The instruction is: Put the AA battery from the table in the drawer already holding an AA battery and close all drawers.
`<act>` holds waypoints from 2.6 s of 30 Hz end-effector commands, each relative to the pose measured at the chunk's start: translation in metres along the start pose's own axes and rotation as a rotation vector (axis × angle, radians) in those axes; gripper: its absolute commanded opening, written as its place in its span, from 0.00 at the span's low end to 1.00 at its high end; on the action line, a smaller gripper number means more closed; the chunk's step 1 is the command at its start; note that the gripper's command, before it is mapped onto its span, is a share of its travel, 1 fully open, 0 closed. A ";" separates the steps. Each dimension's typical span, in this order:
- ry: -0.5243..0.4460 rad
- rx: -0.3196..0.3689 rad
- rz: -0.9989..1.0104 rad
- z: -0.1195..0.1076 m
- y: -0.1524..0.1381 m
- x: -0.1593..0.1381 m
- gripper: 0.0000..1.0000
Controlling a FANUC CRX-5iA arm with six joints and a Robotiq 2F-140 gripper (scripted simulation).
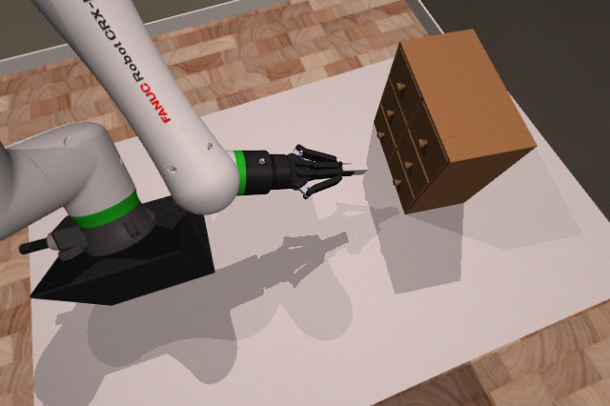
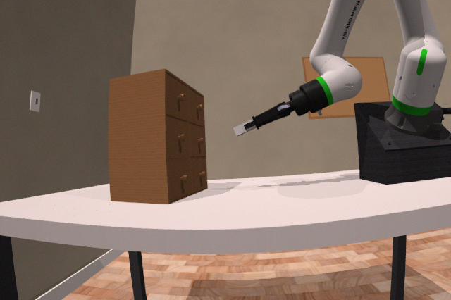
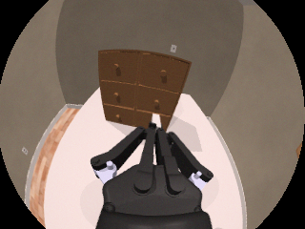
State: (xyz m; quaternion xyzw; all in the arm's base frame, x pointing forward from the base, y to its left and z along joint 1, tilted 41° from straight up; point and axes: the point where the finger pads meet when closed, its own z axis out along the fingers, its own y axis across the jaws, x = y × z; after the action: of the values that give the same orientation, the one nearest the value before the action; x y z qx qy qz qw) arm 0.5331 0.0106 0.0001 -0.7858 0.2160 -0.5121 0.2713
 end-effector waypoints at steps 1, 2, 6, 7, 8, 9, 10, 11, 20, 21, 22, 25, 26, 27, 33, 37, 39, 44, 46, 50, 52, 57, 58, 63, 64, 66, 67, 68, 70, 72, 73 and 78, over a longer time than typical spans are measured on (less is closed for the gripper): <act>-0.014 0.001 0.001 -0.001 0.000 0.000 0.00; -0.020 0.001 0.001 -0.002 0.000 0.001 0.00; -0.048 -0.001 0.001 -0.005 0.000 0.002 0.00; -0.048 -0.001 0.001 -0.005 0.000 0.002 0.00; -0.048 -0.001 0.001 -0.005 0.000 0.002 0.00; -0.058 0.000 0.001 -0.006 0.000 0.002 0.00; -0.067 0.001 0.001 -0.007 0.000 0.003 0.00; -0.077 0.000 0.001 -0.008 0.000 0.003 0.00; -0.195 -0.001 0.001 -0.021 0.001 0.009 0.00; -0.211 0.000 0.001 -0.023 0.000 0.010 0.00; -0.228 -0.001 0.001 -0.024 0.001 0.011 0.00; -0.245 -0.001 0.001 -0.026 0.001 0.012 0.00; -0.263 0.000 0.001 -0.028 0.000 0.012 0.00; -0.281 -0.001 0.001 -0.030 0.001 0.014 0.00; -0.416 -0.001 0.001 -0.045 0.001 0.020 0.00; -0.541 -0.001 0.001 -0.058 0.001 0.026 0.00; -0.619 -0.001 0.001 -0.066 0.001 0.030 0.00; -0.751 -0.001 0.001 -0.080 0.001 0.036 0.00; -0.831 -0.001 0.001 -0.089 0.001 0.040 0.00; -0.968 -0.001 0.001 -0.104 0.001 0.046 0.00; -1.025 -0.001 0.001 -0.110 0.001 0.049 0.00; -1.134 -0.001 0.001 -0.121 0.001 0.054 0.00; -1.134 -0.001 0.001 -0.121 0.001 0.054 0.00; -1.185 -0.001 0.001 -0.127 0.001 0.057 0.00; -1.194 -0.001 0.001 -0.128 0.001 0.057 0.00; -1.206 -0.001 0.001 -0.129 0.001 0.058 0.00; -1.209 -0.001 0.001 -0.129 0.001 0.058 0.00; -1.212 -0.001 0.001 -0.130 0.001 0.058 0.00; -1.214 -0.001 0.001 -0.130 0.001 0.058 0.00; -1.215 -0.001 0.001 -0.130 0.001 0.058 0.00; -1.215 -0.001 0.001 -0.130 0.001 0.058 0.00; -1.215 -0.001 0.001 -0.130 0.001 0.058 0.00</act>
State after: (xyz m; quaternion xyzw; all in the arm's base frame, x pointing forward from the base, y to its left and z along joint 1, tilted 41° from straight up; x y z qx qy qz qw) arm 0.4355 -0.0522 0.0824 -0.9376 0.0233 0.0281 0.3459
